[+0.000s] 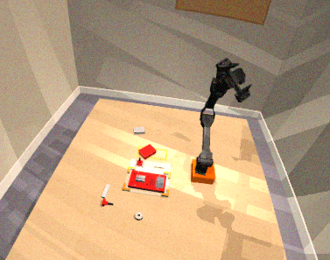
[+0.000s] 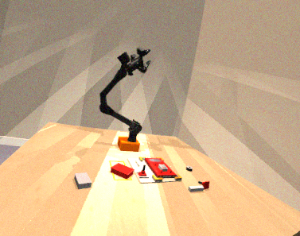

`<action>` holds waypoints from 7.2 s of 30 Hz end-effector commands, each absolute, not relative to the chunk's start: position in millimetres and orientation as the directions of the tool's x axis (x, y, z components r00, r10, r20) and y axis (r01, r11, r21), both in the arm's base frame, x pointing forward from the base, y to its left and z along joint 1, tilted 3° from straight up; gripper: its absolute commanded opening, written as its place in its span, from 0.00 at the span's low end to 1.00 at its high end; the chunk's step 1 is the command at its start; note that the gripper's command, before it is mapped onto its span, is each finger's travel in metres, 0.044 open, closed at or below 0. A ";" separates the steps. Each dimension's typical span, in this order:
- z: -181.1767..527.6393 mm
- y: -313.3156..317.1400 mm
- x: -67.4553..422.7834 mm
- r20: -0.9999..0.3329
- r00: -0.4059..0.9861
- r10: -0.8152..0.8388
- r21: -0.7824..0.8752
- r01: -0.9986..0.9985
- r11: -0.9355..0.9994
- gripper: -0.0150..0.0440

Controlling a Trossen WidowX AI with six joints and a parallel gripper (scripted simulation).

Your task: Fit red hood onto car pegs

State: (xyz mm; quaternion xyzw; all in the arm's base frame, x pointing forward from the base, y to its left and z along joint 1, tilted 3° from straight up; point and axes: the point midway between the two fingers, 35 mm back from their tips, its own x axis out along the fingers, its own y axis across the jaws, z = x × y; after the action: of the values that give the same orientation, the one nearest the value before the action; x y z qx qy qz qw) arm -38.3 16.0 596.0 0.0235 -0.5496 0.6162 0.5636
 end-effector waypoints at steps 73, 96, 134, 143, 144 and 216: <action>199.0 101.1 364.7 -0.833 0.525 0.176 -0.461 -0.834 0.303 1.00; 72.7 -56.7 349.4 -0.998 0.052 -0.041 -0.066 -0.859 0.508 1.00; 49.5 -58.3 352.8 -0.998 0.052 -0.041 -0.066 -0.859 0.508 1.00; 43.7 -58.5 353.3 -0.998 0.052 -0.041 -0.066 -0.859 0.508 1.00; 43.0 -58.6 353.4 -0.998 0.052 -0.041 -0.066 -0.859 0.508 1.00; 4.5 -60.1 355.0 -0.998 0.052 -0.041 -0.066 -0.859 0.508 1.00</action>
State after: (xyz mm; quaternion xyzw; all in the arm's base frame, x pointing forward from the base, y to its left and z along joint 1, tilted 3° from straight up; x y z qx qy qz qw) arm 356.1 -59.3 7.9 -0.3703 0.6029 0.3274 0.6262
